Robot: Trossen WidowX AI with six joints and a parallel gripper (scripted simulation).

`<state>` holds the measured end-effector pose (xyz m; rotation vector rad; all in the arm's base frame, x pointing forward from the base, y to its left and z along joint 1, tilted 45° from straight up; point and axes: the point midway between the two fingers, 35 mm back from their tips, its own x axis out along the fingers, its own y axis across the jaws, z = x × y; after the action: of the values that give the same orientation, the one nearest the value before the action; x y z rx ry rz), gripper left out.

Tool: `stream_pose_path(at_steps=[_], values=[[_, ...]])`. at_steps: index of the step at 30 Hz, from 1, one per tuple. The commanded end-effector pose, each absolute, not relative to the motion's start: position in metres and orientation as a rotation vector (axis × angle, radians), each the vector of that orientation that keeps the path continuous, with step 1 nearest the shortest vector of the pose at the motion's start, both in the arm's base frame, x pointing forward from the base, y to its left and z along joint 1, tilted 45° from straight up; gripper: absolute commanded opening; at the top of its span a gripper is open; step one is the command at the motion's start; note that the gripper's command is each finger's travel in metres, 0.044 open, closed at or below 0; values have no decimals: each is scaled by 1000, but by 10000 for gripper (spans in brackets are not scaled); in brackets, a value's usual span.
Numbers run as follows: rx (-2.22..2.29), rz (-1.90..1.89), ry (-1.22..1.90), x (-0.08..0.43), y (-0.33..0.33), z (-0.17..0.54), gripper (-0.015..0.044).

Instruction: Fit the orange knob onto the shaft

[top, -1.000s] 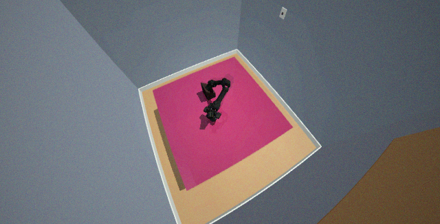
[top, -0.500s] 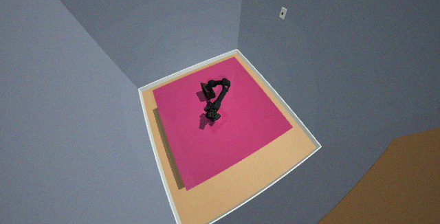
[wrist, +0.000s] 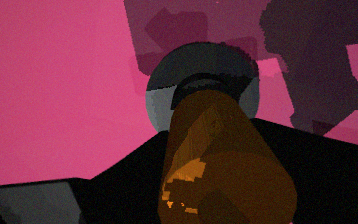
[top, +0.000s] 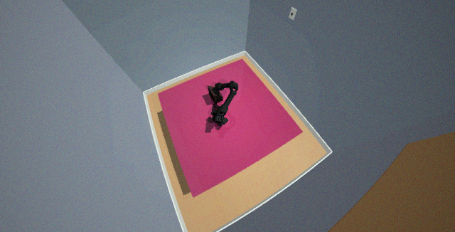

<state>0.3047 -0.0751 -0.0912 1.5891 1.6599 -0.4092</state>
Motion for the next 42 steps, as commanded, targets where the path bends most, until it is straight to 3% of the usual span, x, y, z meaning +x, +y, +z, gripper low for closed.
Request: stream_pose_path(at_steps=[1,13,42], values=[[1593,-413,1660,304,-77,-89,0],[1744,-603,1661,306,-77,-90,0],[1744,-603,1661,305,-78,-88,0]])
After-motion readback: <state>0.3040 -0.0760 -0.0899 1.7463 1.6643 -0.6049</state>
